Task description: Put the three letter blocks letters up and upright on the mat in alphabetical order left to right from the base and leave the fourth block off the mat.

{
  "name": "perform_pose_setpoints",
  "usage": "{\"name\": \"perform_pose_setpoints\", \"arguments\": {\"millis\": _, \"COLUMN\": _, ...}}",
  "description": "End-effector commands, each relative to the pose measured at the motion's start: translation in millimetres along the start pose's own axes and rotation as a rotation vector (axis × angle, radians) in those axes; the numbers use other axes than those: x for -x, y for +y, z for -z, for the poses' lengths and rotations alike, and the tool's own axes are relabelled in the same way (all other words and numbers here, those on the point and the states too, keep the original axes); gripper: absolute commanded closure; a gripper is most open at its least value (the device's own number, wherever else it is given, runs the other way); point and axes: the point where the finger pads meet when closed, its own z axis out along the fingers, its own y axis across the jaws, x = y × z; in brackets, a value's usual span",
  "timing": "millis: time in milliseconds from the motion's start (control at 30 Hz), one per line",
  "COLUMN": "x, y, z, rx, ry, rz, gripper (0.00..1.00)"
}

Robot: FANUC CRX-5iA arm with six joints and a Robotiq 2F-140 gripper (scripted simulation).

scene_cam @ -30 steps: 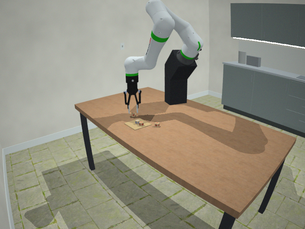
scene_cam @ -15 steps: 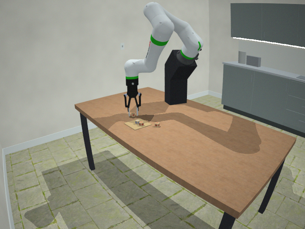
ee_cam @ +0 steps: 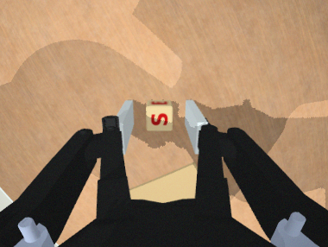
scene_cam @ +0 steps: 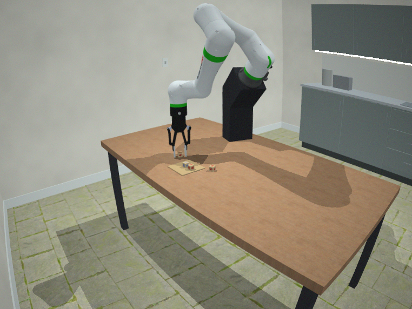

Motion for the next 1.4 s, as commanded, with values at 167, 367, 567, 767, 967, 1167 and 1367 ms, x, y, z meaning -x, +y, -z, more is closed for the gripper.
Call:
{"name": "perform_pose_setpoints", "arguments": {"millis": 167, "x": -0.2, "y": -0.1, "z": 0.2, "rx": 0.0, "ry": 0.0, "rz": 0.0, "gripper": 0.75}}
{"name": "perform_pose_setpoints", "arguments": {"millis": 367, "x": -0.2, "y": -0.1, "z": 0.2, "rx": 0.0, "ry": 0.0, "rz": 0.0, "gripper": 0.75}}
{"name": "perform_pose_setpoints", "arguments": {"millis": 567, "x": -0.2, "y": -0.1, "z": 0.2, "rx": 0.0, "ry": 0.0, "rz": 0.0, "gripper": 0.87}}
{"name": "perform_pose_setpoints", "arguments": {"millis": 767, "x": -0.2, "y": -0.1, "z": 0.2, "rx": 0.0, "ry": 0.0, "rz": 0.0, "gripper": 0.87}}
{"name": "perform_pose_setpoints", "arguments": {"millis": 967, "x": -0.2, "y": -0.1, "z": 0.2, "rx": 0.0, "ry": 0.0, "rz": 0.0, "gripper": 0.87}}
{"name": "perform_pose_setpoints", "arguments": {"millis": 1167, "x": -0.2, "y": -0.1, "z": 0.2, "rx": 0.0, "ry": 0.0, "rz": 0.0, "gripper": 0.87}}
{"name": "perform_pose_setpoints", "arguments": {"millis": 1367, "x": -0.2, "y": -0.1, "z": 0.2, "rx": 0.0, "ry": 0.0, "rz": 0.0, "gripper": 0.87}}
